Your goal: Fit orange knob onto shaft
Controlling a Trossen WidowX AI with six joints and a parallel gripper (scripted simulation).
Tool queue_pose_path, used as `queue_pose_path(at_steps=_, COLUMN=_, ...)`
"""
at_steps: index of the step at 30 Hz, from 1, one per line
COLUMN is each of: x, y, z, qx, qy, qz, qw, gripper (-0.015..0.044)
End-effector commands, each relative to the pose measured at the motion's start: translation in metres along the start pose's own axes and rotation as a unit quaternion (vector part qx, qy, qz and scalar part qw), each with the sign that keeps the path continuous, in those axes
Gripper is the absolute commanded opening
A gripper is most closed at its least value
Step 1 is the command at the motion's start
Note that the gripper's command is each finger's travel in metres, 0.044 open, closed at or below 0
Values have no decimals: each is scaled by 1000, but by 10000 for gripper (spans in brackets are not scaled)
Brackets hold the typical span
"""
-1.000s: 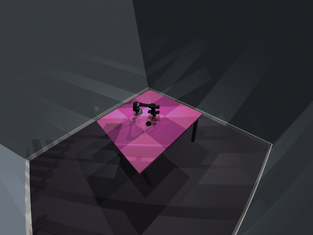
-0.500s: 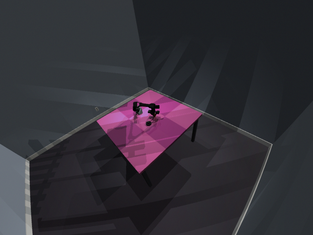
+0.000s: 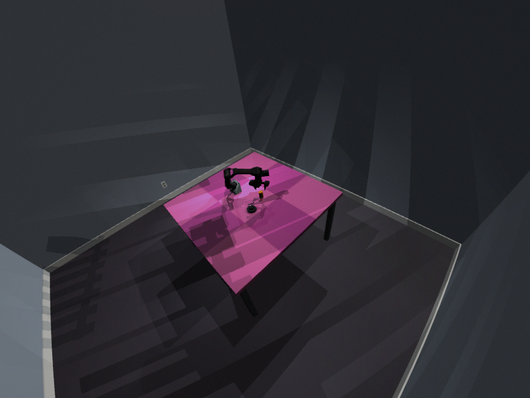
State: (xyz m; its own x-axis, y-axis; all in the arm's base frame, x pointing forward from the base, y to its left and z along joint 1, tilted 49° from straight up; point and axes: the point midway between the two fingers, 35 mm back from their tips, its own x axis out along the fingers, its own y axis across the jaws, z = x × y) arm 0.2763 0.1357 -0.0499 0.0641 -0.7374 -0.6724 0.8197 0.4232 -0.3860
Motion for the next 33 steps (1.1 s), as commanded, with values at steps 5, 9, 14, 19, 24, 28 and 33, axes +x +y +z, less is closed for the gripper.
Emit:
queue_pose_path(at_steps=5, x=12, y=-2, z=0, qx=3, qy=3, qz=-4, qw=1000, gripper=440)
queue_pose_path(at_steps=9, x=16, y=-1, z=0, qx=3, qy=3, qz=-4, qw=1000, gripper=440)
queue_pose_path(at_steps=14, x=24, y=-1, z=0, qx=3, qy=3, qz=-4, qw=1000, gripper=440)
queue_pose_path(at_steps=19, x=32, y=0, z=0, qx=3, qy=3, qz=-4, qw=1000, gripper=440)
queue_pose_path(at_steps=24, x=40, y=0, z=0, qx=3, qy=3, qz=-4, qw=1000, gripper=440)
queue_pose_path(at_steps=28, x=47, y=0, z=0, qx=3, qy=3, qz=-4, qw=1000, gripper=440)
queue_pose_path(at_steps=33, x=55, y=0, z=0, qx=3, qy=3, qz=-4, qw=1000, gripper=440)
